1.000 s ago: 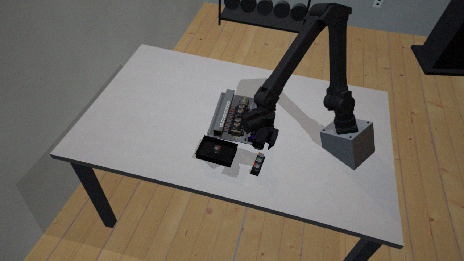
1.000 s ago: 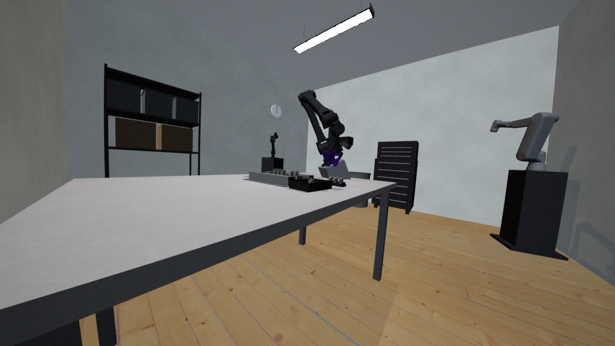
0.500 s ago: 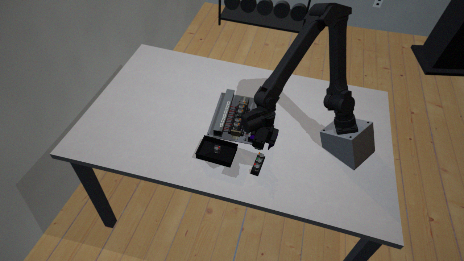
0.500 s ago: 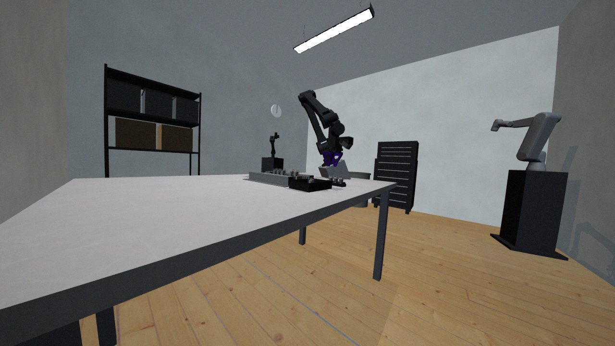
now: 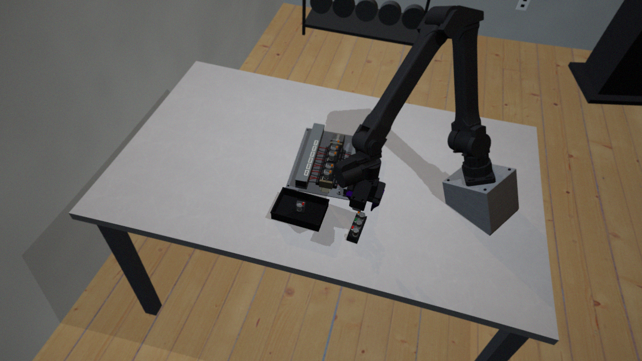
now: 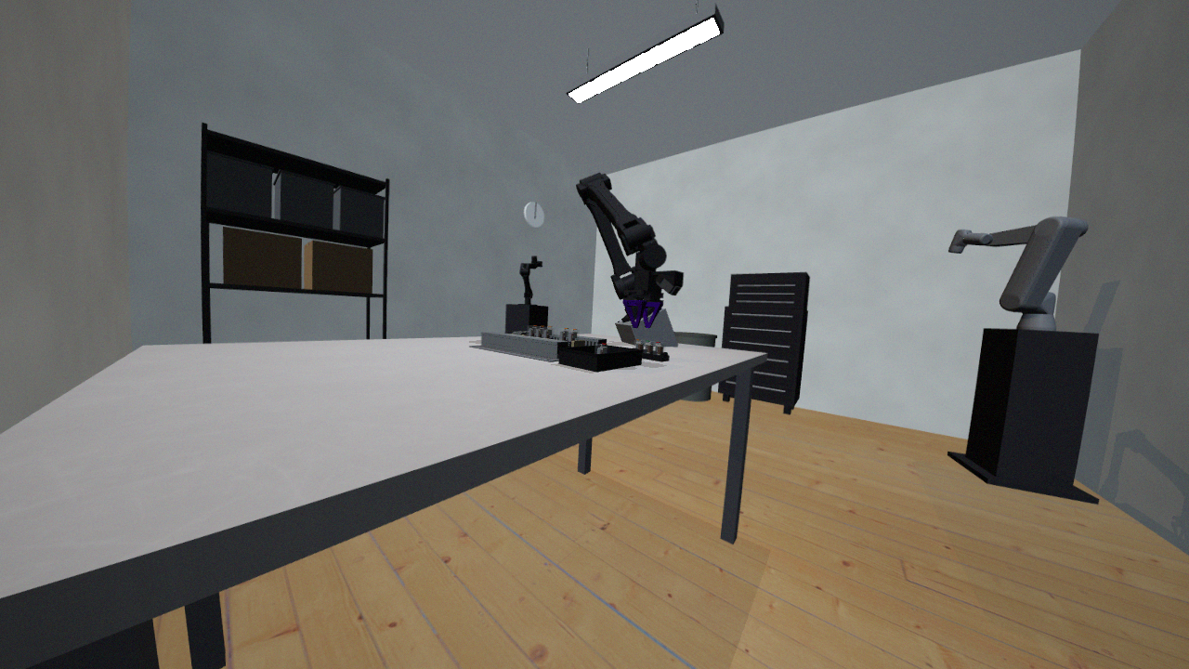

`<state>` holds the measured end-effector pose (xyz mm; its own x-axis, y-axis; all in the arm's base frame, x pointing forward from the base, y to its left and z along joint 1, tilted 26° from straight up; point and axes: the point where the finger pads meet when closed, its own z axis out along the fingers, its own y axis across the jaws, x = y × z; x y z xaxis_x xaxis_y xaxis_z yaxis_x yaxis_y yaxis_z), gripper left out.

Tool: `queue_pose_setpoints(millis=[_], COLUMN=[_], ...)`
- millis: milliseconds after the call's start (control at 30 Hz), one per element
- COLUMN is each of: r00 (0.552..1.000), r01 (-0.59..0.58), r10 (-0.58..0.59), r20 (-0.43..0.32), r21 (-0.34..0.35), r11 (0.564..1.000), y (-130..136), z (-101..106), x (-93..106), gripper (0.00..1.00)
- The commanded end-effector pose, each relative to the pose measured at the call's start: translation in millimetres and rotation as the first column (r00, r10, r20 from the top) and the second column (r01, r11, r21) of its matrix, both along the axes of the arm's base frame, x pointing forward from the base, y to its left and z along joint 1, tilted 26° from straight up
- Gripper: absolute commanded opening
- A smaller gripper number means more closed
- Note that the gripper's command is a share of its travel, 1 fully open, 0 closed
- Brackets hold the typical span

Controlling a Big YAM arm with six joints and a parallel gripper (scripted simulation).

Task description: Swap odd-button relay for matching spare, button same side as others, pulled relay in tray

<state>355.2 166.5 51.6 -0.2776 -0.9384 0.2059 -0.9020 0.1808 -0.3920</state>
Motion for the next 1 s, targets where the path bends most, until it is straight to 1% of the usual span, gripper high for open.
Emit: queue_pose_setpoints(millis=[0, 133, 233, 333, 633, 967], r00=[1.000, 1.000, 1.000, 1.000, 1.000, 1.000], r01=[-0.003, -0.002, -0.002, -0.002, -0.003, -0.002], r10=[0.003, 0.002, 0.002, 0.002, 0.002, 0.002], r20=[-0.001, -0.002, 0.000, 0.003, 0.031, 0.024], r21=[0.001, 0.001, 0.002, 0.004, 0.022, 0.017], r11=[1.000, 1.000, 1.000, 1.000, 1.000, 1.000], y=[-5.4, -9.2, -10.1, -9.7, -6.1, -6.2], z=[-10.5, -20.4, -24.1, -24.1, -12.0, -14.8], x=[8.1, 11.2, 13.8, 15.2, 21.5, 21.4], gripper=[0.59, 0.59, 0.59, 0.59, 0.59, 0.59])
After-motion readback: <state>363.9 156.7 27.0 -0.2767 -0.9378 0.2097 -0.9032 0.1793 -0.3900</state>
